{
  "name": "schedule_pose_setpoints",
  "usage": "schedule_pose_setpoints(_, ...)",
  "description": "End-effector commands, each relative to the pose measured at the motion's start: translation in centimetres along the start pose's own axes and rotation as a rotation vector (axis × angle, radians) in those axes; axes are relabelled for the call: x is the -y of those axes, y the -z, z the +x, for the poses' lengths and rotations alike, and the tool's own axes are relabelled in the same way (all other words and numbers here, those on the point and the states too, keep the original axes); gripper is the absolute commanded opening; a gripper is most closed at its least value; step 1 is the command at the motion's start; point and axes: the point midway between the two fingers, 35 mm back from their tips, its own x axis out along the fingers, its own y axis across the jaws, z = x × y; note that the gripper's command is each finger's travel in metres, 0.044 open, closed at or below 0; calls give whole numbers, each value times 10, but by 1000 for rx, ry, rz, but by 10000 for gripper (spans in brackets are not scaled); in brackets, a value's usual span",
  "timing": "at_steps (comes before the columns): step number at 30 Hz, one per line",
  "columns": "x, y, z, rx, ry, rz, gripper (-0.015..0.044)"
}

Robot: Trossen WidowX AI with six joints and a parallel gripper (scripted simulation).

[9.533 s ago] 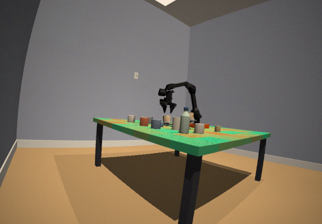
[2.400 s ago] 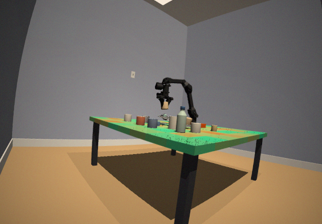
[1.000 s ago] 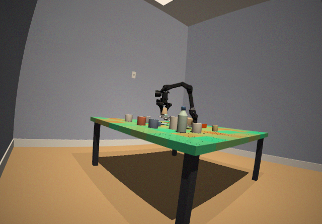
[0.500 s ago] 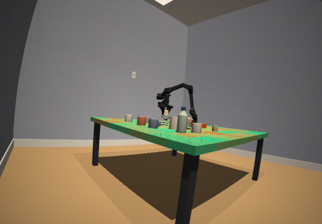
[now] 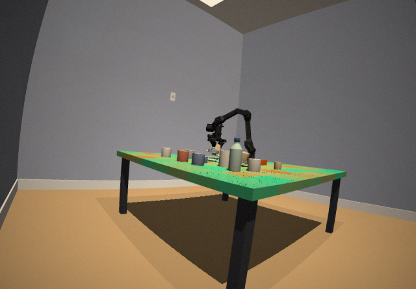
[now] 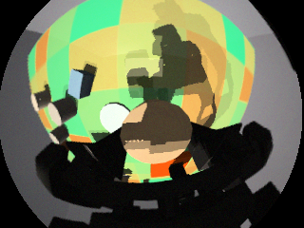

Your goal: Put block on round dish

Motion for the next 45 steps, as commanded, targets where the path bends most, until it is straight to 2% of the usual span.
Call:
schedule_pose_setpoints(1, 3, -1, 1, 13, -9, -7, 0)
schedule_pose_setpoints(11, 2, -1, 37, 13, -9, -7, 0)
schedule_pose_setpoints(27, 2, -1, 56, 12, -9, -7, 0)
schedule_pose_setpoints(43, 3, -2, 49, 14, -5, -4, 420)
schedule_pose_setpoints(45, 2, -2, 32, 14, -7, -5, 440)
